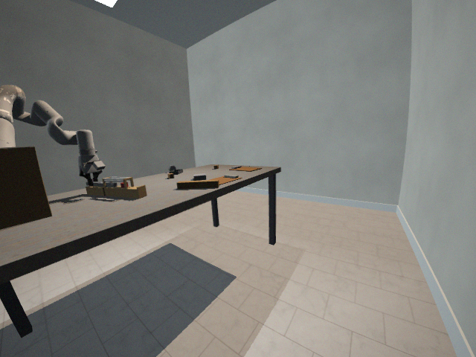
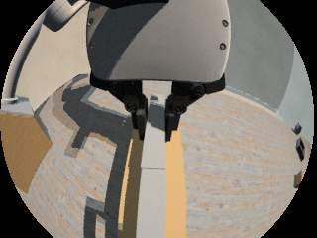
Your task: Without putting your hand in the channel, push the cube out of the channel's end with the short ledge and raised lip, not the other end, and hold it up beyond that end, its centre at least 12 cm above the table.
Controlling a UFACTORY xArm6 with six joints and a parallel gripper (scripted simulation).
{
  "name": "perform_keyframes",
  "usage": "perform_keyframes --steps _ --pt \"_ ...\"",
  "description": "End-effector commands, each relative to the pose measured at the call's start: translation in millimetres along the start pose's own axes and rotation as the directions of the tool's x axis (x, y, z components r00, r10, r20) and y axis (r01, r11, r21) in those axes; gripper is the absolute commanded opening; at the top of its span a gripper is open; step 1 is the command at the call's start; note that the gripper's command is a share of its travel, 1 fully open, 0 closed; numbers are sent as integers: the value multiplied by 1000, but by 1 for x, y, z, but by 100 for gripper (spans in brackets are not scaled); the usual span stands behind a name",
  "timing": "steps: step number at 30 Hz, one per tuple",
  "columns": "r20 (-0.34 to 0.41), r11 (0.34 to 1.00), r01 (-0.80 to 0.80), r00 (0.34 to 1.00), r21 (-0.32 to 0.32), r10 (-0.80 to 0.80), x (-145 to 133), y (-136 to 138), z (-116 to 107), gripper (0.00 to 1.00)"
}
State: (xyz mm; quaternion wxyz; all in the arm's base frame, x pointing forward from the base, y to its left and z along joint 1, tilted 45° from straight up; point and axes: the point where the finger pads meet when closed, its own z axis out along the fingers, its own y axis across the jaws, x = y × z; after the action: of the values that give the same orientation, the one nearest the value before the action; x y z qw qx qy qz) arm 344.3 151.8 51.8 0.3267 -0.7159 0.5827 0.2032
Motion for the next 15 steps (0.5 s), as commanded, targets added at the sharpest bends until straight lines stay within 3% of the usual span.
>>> perform_keyframes --steps 1,15 --pt "0 1000 1 1000 2 -1 12 -1 0 0" --pt "0 1000 1 1000 2 -1 48 -2 0 0"
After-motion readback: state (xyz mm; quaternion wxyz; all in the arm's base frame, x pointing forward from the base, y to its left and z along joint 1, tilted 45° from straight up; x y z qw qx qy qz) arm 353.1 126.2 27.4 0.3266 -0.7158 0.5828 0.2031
